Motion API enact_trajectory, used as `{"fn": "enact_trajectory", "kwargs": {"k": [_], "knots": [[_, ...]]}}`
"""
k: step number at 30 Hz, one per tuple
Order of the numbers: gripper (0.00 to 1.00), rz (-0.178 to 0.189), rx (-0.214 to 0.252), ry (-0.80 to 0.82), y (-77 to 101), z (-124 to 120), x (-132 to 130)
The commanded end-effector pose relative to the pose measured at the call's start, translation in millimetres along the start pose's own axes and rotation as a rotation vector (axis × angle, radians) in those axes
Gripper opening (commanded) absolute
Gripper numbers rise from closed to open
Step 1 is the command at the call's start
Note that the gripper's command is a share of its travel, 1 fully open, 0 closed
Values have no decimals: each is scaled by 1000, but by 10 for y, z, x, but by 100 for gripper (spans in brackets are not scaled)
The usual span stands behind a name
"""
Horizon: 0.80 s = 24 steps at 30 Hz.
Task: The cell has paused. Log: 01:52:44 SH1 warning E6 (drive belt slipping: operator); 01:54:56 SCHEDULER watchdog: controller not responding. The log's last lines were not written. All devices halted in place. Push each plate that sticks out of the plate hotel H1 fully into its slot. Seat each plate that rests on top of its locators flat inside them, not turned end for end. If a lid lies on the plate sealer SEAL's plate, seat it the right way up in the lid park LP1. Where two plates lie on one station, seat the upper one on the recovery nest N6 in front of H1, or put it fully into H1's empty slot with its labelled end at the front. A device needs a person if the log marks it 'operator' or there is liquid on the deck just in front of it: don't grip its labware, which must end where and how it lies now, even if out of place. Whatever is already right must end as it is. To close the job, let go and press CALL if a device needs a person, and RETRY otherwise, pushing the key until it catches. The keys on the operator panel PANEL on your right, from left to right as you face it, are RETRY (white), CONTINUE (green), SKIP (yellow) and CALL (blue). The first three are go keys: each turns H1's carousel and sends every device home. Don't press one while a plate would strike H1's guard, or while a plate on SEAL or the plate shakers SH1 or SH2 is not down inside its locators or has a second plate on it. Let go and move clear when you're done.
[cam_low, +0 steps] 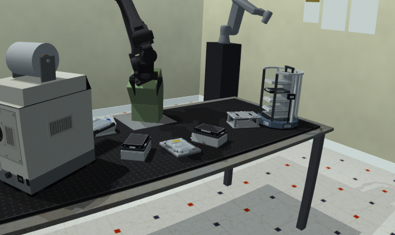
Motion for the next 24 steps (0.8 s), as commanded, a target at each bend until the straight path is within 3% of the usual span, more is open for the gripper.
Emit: {"fn": "enact_trajectory", "kwargs": {"k": [1,12,24], "knots": [[100,-6,-22,-37,16,-57,-114],[100,-6,-16,-347,15,-277,-329],[100,-7,-1,-322,15,-532,-561]]}}
Point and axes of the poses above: the point where the finger pads meet when closed, its own y axis back along the fingers, its own x axis across the jaws, z = x × y, the point moved 6 cm from there along y, back along the fingers, and after that the axes turned 12 degrees about y, right-handed, at the moved point
